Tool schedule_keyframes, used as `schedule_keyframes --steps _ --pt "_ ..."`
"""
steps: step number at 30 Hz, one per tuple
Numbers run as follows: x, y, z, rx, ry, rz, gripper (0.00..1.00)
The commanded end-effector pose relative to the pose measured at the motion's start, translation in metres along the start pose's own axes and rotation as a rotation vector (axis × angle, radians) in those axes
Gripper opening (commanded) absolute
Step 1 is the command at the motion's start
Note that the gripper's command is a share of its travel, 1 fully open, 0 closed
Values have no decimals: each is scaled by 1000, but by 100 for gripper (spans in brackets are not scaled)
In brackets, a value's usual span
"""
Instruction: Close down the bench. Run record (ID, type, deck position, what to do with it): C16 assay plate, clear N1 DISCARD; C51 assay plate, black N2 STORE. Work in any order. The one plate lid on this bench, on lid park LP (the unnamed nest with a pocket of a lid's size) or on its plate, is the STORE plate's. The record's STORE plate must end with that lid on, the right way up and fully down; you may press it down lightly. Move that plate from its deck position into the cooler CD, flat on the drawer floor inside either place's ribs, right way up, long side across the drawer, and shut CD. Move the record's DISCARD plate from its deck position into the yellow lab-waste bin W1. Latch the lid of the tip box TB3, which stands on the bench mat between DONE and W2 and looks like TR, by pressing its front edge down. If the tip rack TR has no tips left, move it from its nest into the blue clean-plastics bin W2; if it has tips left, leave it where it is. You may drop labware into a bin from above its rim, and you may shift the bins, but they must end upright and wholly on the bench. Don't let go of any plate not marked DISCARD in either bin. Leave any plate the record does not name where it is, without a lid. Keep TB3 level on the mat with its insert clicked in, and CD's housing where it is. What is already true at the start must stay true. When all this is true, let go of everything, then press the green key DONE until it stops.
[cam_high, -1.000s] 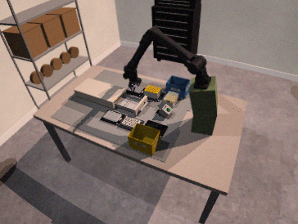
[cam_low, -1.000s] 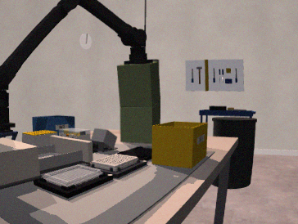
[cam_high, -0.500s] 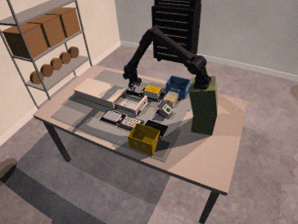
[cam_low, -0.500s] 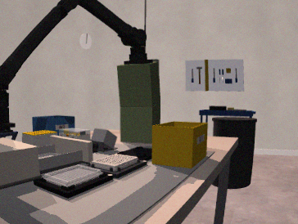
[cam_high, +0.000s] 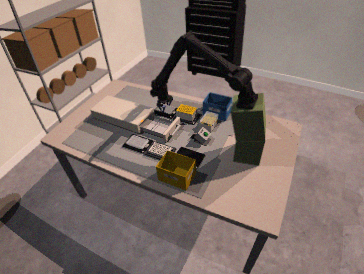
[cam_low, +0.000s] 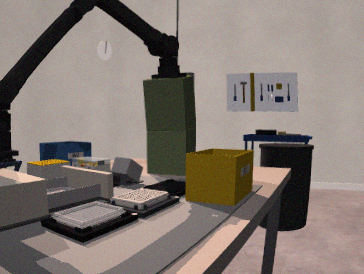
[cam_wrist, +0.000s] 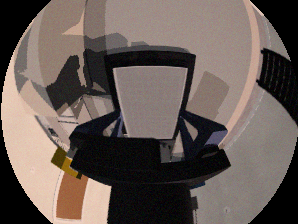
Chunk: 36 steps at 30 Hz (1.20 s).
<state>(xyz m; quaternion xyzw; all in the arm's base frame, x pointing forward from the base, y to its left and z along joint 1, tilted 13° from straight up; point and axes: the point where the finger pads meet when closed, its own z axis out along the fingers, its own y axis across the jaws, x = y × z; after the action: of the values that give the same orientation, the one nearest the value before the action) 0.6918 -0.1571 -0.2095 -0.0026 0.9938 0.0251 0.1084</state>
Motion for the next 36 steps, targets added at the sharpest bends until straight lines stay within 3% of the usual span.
schedule_keyframes --steps 1,2,3,36 --pt "-34 4 -16 14 -61 -15 0" --pt "-34 4 -16 14 -61 -15 0" --pt "-34 4 -16 14 -61 -15 100" --pt "-34 4 -16 14 -61 -16 100"
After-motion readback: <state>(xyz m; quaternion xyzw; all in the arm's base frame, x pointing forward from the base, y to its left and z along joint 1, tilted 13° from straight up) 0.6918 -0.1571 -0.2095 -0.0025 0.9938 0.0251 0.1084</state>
